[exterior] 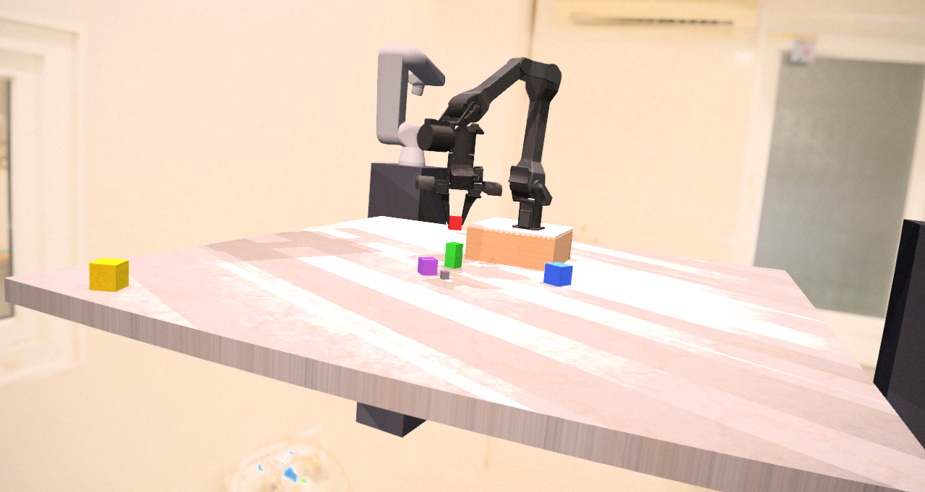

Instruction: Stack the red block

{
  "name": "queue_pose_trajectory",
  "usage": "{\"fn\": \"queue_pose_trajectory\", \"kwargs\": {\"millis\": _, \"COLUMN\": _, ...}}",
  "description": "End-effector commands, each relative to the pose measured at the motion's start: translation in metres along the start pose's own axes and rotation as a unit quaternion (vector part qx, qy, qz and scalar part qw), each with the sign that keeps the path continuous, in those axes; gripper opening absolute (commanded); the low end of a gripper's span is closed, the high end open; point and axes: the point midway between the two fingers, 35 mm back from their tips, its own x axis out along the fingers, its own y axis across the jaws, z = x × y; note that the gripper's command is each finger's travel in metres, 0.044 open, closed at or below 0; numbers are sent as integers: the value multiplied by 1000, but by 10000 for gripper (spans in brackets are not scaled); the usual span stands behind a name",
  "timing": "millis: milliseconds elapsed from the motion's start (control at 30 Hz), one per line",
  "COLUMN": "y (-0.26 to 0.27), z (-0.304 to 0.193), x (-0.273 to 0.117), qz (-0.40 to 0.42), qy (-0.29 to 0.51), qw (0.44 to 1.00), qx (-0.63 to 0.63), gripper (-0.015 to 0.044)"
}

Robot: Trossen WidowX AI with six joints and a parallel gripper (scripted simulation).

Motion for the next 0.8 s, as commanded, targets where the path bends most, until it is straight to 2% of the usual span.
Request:
{"fn": "queue_pose_trajectory", "kwargs": {"millis": 0, "y": 2, "z": -2, "x": 10, "qz": 4, "qy": 2, "qw": 1000, "qx": -3, "gripper": 0}}
{"fn": "queue_pose_trajectory", "kwargs": {"millis": 167, "y": 3, "z": -2, "x": 32, "qz": 4, "qy": 3, "qw": 1000, "qx": -3, "gripper": 0}}
{"fn": "queue_pose_trajectory", "kwargs": {"millis": 767, "y": 3, "z": -2, "x": 32, "qz": 4, "qy": 3, "qw": 1000, "qx": -3, "gripper": 0}}
